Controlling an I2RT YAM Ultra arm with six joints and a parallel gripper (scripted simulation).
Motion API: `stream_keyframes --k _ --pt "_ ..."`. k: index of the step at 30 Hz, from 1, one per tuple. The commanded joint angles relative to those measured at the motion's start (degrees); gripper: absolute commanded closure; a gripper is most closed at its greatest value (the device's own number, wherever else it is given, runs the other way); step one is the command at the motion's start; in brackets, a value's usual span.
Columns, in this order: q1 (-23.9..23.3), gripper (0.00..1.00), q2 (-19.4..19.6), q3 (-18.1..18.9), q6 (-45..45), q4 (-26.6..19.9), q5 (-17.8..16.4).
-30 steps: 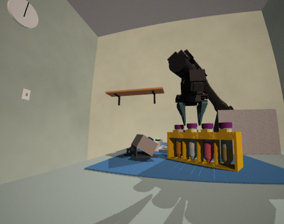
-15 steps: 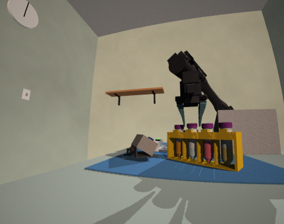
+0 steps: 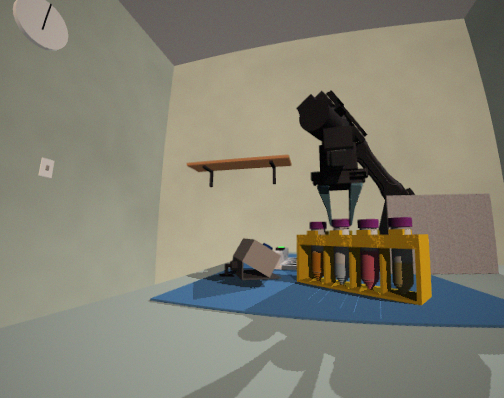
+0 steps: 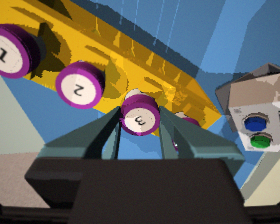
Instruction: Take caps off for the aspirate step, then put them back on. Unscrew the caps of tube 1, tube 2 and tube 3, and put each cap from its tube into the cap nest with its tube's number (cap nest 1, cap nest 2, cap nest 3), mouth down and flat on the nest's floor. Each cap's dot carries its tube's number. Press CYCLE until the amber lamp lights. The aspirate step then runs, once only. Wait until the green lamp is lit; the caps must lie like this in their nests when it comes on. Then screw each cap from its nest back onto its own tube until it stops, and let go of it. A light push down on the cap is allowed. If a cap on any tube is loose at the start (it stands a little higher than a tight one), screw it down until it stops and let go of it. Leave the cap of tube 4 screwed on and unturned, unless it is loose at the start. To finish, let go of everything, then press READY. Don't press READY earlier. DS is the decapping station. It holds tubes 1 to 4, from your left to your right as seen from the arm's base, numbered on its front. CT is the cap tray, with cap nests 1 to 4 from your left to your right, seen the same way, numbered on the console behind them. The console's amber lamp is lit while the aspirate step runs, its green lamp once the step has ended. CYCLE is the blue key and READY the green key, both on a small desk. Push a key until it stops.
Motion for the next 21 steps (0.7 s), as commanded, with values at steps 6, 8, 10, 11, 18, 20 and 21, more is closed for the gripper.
stream_keyframes --k 6,8,10,11,18,20,21 --pt "0.29 1.0 -0.56 0.18 0.03 0.19 0.01" --pt "0.29 1.0 -0.56 0.18 0.03 0.19 0.01" --pt "0.28 1.0 -0.57 0.14 3.84 0.23 0.02" --pt "0.27 1.0 -0.57 0.13 5.75 0.25 0.02" --pt "0.26 1.0 -0.57 0.08 15.28 0.3 0.04" --pt "0.25 1.0 -0.56 0.07 19.09 0.33 0.04" --pt "0.25 1.0 -0.56 0.06 21.0 0.33 0.04"
